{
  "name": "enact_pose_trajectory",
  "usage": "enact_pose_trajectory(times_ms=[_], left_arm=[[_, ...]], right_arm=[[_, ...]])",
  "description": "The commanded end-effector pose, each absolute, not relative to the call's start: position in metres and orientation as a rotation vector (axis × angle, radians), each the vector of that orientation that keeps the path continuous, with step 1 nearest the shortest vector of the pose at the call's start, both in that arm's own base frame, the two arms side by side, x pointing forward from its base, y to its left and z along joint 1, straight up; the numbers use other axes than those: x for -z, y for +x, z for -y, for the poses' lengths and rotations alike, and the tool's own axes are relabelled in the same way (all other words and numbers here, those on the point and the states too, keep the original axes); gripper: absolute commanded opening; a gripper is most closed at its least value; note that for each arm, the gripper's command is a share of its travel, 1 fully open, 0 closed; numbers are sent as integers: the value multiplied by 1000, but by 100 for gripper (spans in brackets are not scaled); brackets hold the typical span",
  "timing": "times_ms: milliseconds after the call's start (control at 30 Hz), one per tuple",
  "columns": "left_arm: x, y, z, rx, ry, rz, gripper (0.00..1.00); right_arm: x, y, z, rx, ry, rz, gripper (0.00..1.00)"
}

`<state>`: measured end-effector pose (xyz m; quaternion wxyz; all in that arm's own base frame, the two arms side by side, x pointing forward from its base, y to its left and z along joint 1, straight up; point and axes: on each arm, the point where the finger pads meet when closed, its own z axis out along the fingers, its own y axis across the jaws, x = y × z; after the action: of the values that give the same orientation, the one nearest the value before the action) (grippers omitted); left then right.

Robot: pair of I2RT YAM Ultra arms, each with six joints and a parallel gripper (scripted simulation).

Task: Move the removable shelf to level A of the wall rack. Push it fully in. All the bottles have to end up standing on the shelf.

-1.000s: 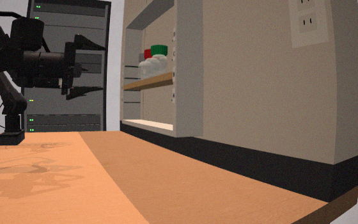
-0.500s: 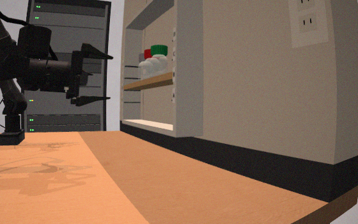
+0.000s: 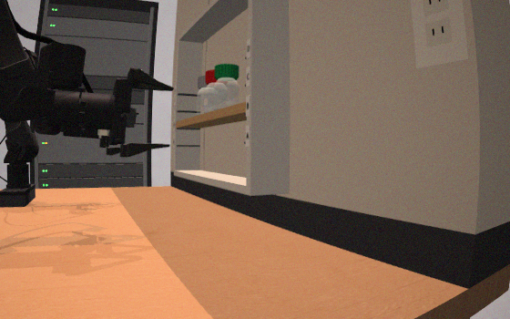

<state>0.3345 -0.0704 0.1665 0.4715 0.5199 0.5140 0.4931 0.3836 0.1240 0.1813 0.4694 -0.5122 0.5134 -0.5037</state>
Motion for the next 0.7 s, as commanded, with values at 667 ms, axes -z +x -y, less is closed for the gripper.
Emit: enact_pose_trajectory(times_ms=[667], left_arm=[[-170, 377, 74, -1213, 1207, -1213, 100]], right_arm=[[-181, 426, -126, 1229, -1196, -1229, 100]])
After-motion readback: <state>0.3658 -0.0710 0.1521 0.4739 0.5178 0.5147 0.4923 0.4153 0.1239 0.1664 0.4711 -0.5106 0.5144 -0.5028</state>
